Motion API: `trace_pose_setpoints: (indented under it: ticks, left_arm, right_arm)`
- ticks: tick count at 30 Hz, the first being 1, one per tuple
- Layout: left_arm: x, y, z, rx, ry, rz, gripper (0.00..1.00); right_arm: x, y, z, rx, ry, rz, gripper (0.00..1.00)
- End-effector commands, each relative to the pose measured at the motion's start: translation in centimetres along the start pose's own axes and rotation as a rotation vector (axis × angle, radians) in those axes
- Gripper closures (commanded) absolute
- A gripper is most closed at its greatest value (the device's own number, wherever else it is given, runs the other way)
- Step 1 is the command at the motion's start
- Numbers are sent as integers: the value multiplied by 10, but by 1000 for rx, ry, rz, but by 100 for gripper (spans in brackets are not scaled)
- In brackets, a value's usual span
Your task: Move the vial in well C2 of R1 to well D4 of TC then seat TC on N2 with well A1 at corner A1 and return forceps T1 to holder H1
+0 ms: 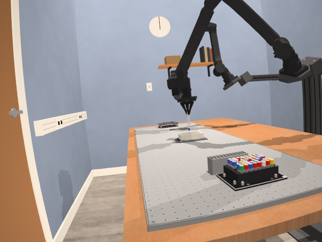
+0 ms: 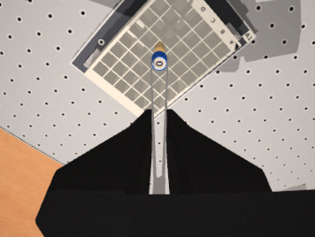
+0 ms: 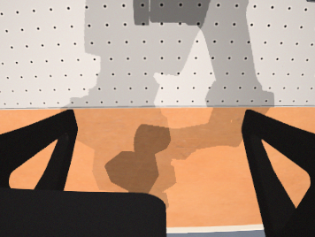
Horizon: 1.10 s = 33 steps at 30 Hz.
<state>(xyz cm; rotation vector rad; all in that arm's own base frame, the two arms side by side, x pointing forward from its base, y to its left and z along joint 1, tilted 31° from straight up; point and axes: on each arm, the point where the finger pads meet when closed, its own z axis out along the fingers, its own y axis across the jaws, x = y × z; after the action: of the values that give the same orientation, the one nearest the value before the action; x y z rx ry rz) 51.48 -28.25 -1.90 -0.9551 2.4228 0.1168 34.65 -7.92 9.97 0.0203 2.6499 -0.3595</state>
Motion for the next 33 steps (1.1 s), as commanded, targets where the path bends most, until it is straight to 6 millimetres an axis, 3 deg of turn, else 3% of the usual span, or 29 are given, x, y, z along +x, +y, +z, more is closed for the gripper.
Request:
trace_pose_setpoints:
  ticks: [1,33]
  left_arm:
    - [-4,-2,11,-4,-2,-3,91]
    - [-6,-7,15,4,-3,-8,91]
  right_arm:
    - [-11,-2,-5,2,-24,-10,0]
    - [-11,-2,-5,2,-24,-10,0]
